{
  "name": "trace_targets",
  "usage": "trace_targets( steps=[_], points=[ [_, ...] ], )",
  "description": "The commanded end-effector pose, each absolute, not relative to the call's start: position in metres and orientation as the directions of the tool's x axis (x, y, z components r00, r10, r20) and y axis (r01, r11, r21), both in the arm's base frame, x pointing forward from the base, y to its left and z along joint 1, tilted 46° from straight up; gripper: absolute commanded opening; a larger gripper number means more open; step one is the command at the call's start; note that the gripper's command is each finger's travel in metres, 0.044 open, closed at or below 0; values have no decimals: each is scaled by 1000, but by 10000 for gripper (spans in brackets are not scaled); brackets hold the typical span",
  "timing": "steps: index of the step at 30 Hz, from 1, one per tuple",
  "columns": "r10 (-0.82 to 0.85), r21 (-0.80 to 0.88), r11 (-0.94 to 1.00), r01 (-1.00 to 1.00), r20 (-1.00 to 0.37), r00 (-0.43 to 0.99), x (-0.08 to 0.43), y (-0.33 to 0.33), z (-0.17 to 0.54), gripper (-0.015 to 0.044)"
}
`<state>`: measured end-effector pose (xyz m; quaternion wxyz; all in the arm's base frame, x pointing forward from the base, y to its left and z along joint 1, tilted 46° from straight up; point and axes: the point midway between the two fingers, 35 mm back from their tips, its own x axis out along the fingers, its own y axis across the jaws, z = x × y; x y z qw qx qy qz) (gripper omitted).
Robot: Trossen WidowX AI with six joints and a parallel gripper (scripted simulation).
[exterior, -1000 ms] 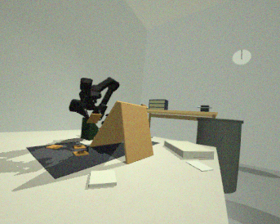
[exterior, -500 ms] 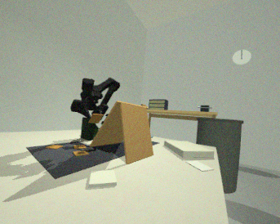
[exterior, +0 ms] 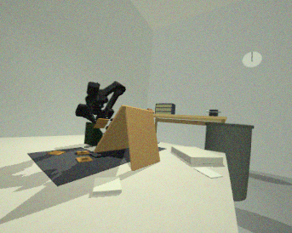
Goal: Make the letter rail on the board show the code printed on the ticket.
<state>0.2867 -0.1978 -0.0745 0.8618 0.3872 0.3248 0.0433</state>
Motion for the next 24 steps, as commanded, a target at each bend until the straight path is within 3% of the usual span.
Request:
trace_targets(
  steps=[1, 24],
  points=[
    [326, 697, 692, 186, -532, 781, 285, -194, -75, 0],
    [327, 698, 692, 186, -532, 781, 287, -186, -67, 0]
  ],
)
